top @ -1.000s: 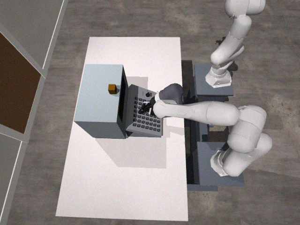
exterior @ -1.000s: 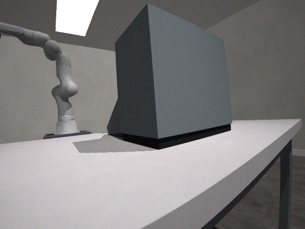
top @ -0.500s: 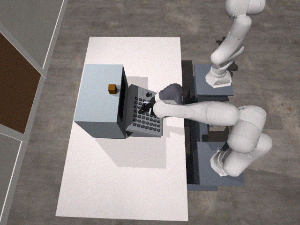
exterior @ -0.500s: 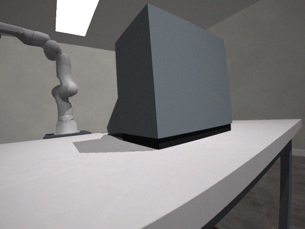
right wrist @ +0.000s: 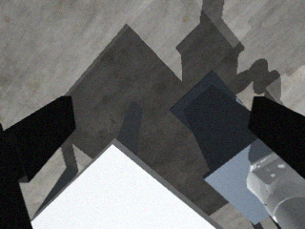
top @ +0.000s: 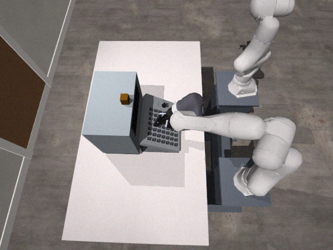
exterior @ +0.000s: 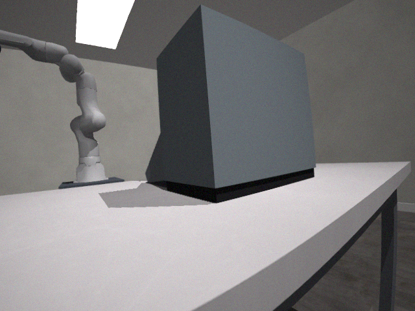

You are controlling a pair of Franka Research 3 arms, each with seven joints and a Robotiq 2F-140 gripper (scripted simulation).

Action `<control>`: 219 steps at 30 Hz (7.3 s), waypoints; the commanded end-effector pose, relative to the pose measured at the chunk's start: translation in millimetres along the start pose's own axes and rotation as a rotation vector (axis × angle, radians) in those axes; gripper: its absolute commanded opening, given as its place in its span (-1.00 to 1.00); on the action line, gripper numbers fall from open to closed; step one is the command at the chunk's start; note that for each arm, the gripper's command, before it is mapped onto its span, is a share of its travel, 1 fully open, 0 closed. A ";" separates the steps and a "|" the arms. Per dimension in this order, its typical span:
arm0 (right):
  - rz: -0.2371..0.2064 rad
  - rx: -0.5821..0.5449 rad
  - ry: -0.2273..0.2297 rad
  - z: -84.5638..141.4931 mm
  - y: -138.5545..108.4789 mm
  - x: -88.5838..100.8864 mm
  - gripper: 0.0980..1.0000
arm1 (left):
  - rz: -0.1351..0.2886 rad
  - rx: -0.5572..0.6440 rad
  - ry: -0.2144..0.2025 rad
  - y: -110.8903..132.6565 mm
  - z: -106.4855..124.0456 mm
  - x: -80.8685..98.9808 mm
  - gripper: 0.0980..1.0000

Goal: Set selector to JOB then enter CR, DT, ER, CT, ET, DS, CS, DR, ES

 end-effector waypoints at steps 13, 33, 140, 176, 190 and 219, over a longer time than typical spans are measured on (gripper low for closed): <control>-0.001 0.004 0.002 1.4 0.1 0.2 1.00 | -0.002 0.003 0.003 -0.3 1.4 6.0 -1.00; -0.001 0.004 0.002 1.4 0.1 0.2 1.00 | -0.002 0.003 0.003 -0.3 1.3 31.6 -1.00; -0.001 0.004 0.002 1.4 0.1 0.2 1.00 | -0.002 0.003 0.003 71.5 -23.9 0.3 -1.00; -0.001 0.004 0.002 1.4 0.1 0.2 1.00 | -0.002 0.003 0.003 71.5 -23.9 -0.2 -1.00; -0.001 0.004 0.002 1.4 0.1 0.2 1.00 | -0.002 0.003 0.003 71.5 -23.9 -0.9 -1.00; -0.001 0.004 0.002 1.4 0.1 0.2 1.00 | -0.002 0.003 0.003 71.5 -23.9 4.8 -1.00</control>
Point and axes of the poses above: on each arm, the point where the finger pads meet when closed, its own x axis back along the fingers, its own z axis across the jaws, y = z × x, the point moved 7 cm from there along x, back along the fingers, and after that the axes turned 7 degrees about -x, right-handed, at the moved point
